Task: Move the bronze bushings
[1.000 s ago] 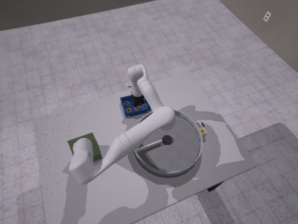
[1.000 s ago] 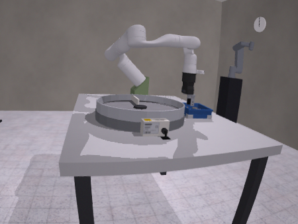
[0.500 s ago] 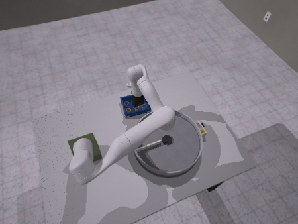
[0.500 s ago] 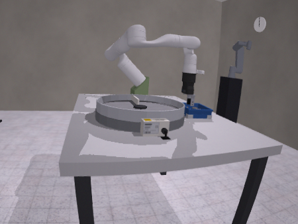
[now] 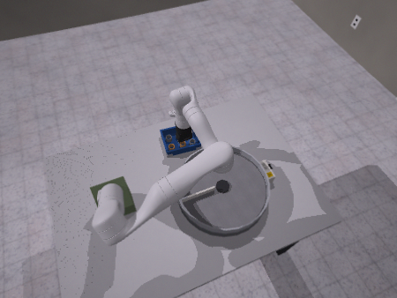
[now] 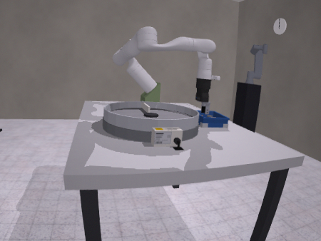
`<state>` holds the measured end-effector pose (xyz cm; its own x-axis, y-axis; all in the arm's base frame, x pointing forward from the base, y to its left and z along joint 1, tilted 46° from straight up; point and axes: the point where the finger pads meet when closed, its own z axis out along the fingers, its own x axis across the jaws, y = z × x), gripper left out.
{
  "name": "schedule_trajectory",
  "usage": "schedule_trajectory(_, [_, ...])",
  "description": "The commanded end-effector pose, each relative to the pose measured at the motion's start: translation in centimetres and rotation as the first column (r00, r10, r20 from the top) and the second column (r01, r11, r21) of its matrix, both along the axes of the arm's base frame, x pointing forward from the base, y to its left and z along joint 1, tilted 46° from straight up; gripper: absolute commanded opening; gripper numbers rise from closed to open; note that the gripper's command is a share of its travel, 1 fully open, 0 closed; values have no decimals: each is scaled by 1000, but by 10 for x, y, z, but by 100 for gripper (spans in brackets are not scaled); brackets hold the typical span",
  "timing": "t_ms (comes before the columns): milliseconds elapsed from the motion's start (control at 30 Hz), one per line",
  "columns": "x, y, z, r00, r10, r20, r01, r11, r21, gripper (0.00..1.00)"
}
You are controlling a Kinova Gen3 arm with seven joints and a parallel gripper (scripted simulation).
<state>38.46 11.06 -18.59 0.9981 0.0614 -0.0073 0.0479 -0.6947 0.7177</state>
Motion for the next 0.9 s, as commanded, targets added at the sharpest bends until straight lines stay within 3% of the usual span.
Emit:
schedule_trajectory(0, [0,-3,-3,1000,-2,3,2,1000,2,76])
schedule_trajectory(333, [1,-14,-13,1000,-3,3,3,1000,2,76])
schedule_trajectory(867, [1,-14,-14,1000,-3,4,3,1000,2,76])
